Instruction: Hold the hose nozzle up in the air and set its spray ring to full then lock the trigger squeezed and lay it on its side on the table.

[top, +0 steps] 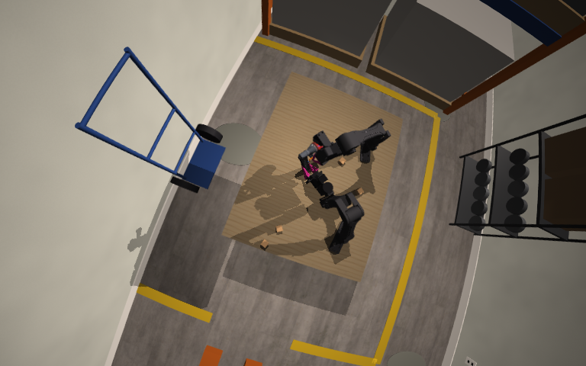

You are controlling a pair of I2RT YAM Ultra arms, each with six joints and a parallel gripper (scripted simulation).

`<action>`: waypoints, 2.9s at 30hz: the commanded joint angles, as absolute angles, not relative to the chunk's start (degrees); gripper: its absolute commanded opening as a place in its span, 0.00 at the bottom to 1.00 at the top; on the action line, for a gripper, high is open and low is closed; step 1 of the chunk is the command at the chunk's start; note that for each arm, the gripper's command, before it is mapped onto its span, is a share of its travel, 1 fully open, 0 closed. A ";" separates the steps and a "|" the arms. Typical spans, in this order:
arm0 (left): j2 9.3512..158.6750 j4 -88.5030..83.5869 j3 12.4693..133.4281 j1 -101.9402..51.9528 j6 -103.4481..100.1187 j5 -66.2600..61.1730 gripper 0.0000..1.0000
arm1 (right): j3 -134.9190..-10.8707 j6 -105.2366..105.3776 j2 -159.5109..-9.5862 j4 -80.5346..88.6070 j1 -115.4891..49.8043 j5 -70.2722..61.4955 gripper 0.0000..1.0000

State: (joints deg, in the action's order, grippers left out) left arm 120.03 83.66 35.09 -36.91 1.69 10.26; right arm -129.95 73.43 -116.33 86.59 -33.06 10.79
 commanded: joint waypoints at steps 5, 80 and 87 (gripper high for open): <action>119.22 90.00 37.53 -37.49 1.22 10.03 0.35 | -134.00 73.70 -116.45 89.70 -32.81 11.90 0.37; 119.22 90.00 37.53 -37.49 1.22 10.03 0.35 | -101.24 74.16 -107.57 62.77 -34.39 20.54 0.37; 119.22 90.00 37.53 -37.49 1.22 10.03 0.35 | -99.31 73.59 -108.38 60.34 -33.81 20.29 0.37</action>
State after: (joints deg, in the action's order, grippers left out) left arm 120.03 83.66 35.09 -36.91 1.69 10.26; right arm -100.75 74.35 -107.90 62.65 -34.48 19.86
